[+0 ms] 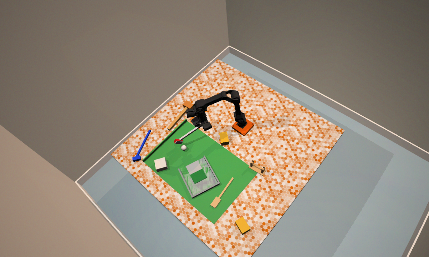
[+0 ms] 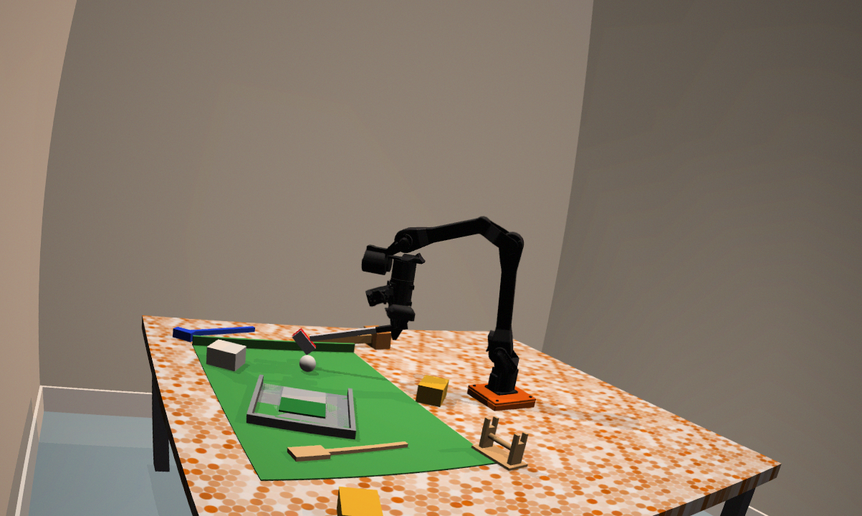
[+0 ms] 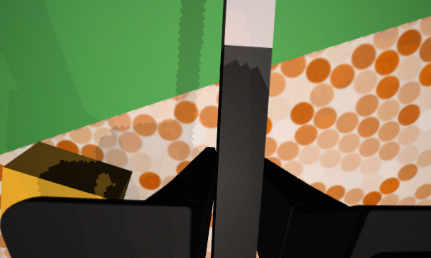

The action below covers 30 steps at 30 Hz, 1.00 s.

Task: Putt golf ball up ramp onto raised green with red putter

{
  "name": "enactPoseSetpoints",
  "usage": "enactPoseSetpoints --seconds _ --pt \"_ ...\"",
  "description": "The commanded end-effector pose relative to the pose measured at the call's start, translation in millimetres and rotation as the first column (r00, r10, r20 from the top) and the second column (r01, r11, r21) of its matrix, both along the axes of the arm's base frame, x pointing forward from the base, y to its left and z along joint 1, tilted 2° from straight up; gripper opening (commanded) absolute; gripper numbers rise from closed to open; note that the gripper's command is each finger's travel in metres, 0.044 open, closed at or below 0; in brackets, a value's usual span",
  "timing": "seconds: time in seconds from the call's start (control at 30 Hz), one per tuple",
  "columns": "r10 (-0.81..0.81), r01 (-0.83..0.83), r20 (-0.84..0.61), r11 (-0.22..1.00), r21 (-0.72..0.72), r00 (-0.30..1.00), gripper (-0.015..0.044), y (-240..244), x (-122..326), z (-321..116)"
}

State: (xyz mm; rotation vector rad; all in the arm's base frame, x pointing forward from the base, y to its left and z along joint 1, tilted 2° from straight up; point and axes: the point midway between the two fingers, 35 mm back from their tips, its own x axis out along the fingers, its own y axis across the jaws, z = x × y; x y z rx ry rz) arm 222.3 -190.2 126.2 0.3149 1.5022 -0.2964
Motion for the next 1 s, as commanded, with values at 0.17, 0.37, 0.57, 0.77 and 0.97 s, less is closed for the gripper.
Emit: enactPoseSetpoints --seconds 0.17,0.37,0.57,0.77,0.97 --pt "-0.005 0.005 0.003 1.000 -0.003 1.000 0.0000 -1 2 -13" --pt "-0.005 0.005 0.003 1.000 -0.003 1.000 0.0000 -1 2 -23" --pt "-0.005 0.005 0.003 1.000 -0.003 1.000 0.0000 0 2 -31" --pt "0.000 0.000 0.000 1.000 0.000 1.000 0.0000 0 2 -28" --pt "-0.001 0.001 0.001 1.000 -0.001 1.000 0.0000 -2 1 -28"
